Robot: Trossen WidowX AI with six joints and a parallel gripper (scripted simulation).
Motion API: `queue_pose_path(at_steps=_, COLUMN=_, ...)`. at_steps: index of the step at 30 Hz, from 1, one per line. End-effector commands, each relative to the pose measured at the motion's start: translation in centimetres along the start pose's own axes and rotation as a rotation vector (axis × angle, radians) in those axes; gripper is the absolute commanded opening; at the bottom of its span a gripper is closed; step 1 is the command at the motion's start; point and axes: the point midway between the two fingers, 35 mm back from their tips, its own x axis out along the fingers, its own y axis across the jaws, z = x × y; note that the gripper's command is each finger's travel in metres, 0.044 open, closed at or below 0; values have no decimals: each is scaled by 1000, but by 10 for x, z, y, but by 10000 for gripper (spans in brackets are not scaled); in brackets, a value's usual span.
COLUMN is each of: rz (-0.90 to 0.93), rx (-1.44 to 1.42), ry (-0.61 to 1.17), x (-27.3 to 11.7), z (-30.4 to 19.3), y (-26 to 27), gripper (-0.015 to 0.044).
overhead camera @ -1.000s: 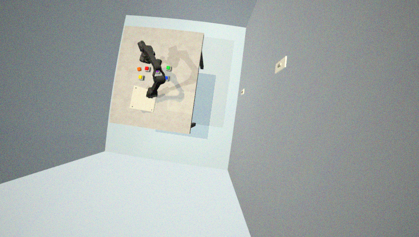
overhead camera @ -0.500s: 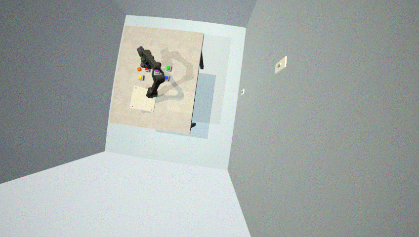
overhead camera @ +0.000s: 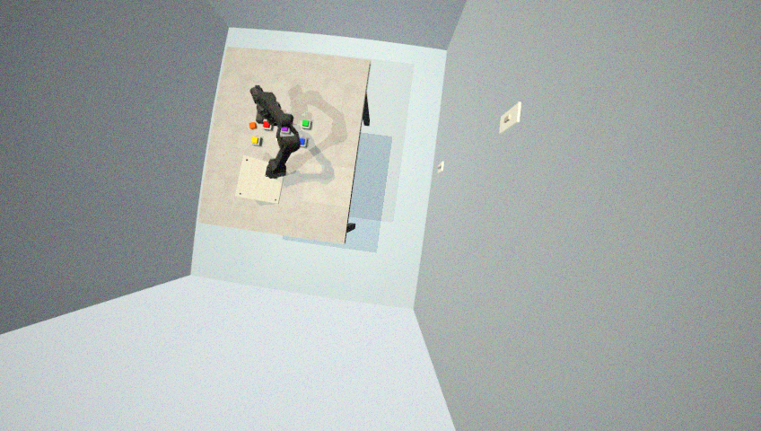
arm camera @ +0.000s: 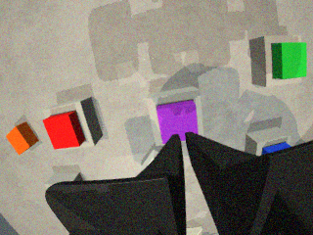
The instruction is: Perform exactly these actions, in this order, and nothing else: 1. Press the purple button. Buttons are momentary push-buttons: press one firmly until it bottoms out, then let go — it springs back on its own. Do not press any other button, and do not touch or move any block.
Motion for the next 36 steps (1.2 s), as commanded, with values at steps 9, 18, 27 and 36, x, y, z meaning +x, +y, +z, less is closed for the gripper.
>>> queue_pose_path(at_steps=9, rz=-3, rx=-4, ry=-3, x=14, z=1, y=-1, gripper=20)
queue_pose_path(at_steps=18, rz=-4, rx=-4, ry=-3, x=29, z=1, y=-1, gripper=20)
queue_pose_path(at_steps=27, rz=-5, rx=-4, ry=-3, x=33, z=1, y=-1, gripper=20)
queue_pose_path(at_steps=36, rz=-5, rx=-4, ry=-3, x=33, z=1, y=-1, gripper=20)
